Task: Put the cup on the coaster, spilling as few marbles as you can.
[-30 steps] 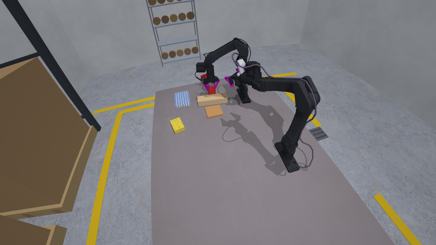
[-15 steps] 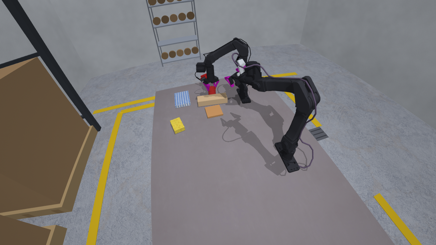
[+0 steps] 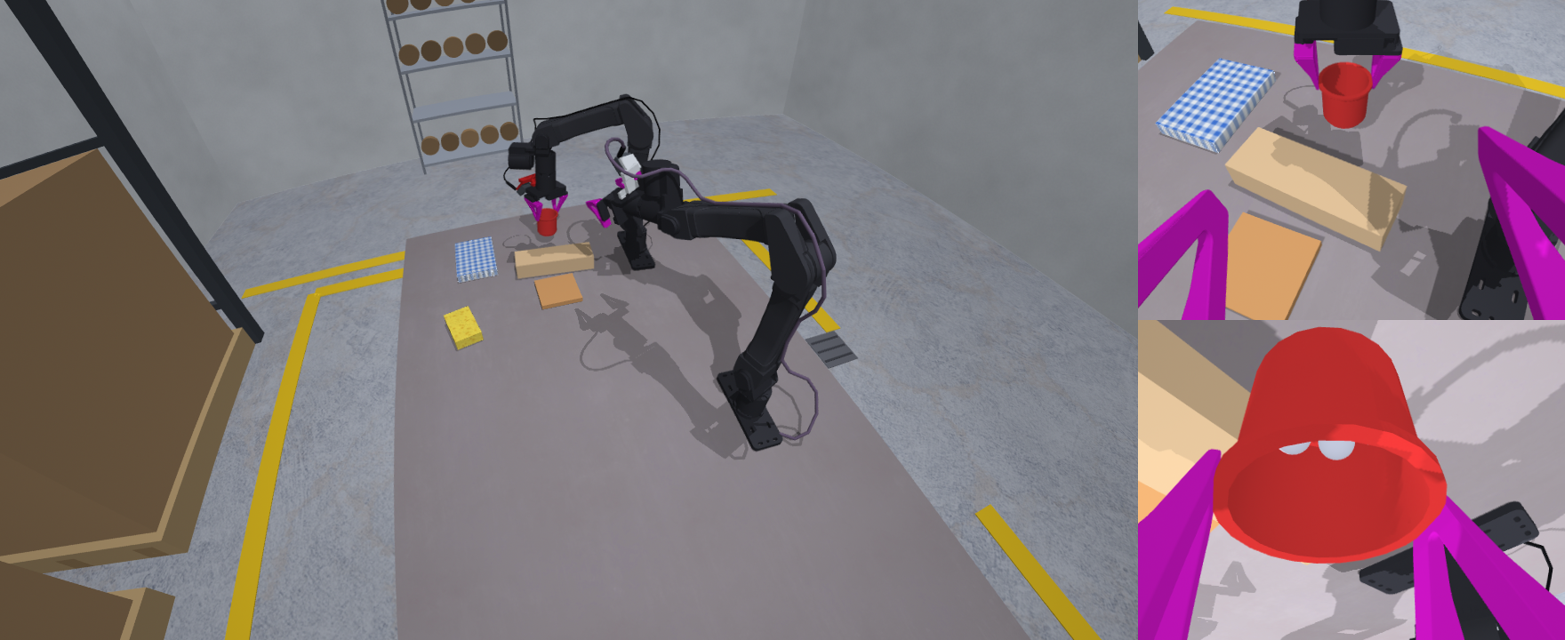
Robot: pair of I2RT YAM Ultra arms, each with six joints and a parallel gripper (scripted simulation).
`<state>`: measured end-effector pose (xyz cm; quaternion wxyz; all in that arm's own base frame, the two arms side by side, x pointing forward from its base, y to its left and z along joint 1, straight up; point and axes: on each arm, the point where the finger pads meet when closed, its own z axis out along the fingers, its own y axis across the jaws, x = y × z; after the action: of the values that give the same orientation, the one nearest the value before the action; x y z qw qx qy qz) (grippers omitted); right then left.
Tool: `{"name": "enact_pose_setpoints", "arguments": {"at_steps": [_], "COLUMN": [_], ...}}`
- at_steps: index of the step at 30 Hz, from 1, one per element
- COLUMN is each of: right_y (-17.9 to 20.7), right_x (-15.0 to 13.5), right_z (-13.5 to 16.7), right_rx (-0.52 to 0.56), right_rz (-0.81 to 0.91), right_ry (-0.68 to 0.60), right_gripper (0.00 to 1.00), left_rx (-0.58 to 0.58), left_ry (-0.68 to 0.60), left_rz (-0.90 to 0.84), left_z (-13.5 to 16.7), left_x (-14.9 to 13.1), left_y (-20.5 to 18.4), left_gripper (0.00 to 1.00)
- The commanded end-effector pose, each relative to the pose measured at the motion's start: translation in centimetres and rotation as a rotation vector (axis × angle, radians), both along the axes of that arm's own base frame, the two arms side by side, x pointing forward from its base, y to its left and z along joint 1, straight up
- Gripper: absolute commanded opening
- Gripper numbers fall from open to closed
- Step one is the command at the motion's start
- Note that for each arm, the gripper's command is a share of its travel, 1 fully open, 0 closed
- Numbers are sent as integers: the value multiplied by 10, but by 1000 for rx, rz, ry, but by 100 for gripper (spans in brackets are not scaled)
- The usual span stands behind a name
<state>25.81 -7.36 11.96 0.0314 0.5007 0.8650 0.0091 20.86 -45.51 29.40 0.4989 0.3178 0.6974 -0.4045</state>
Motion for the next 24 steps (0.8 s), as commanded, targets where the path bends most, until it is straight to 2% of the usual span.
{"name": "enact_pose_setpoints", "arguments": {"at_steps": [1, 6, 8, 10, 14, 16, 24], "right_y": [4, 5, 10, 19, 60, 60, 149], "right_x": [-13, -8, -10, -11, -6, -6, 8], "right_z": [27, 37, 36, 34, 31, 31, 26], "right_rx": [13, 13, 13, 4, 3, 3, 7], "right_rz": [4, -19, -48, -87, -121, -121, -86], "right_ry": [57, 50, 46, 40, 20, 20, -22], "right_gripper": [0, 0, 0, 0, 0, 0, 0], "left_rx": [-43, -55, -10, 6, 23, 23, 12], "left_ry": [-14, -11, 6, 10, 18, 18, 13], "left_rz": [4, 6, 16, 28, 69, 69, 143], "left_z": [17, 20, 6, 4, 8, 8, 12], "left_x": [0, 0, 2, 3, 3, 3, -6], "left_y": [3, 3, 9, 18, 59, 59, 141], "left_gripper": [100, 100, 100, 100, 100, 100, 100]}}
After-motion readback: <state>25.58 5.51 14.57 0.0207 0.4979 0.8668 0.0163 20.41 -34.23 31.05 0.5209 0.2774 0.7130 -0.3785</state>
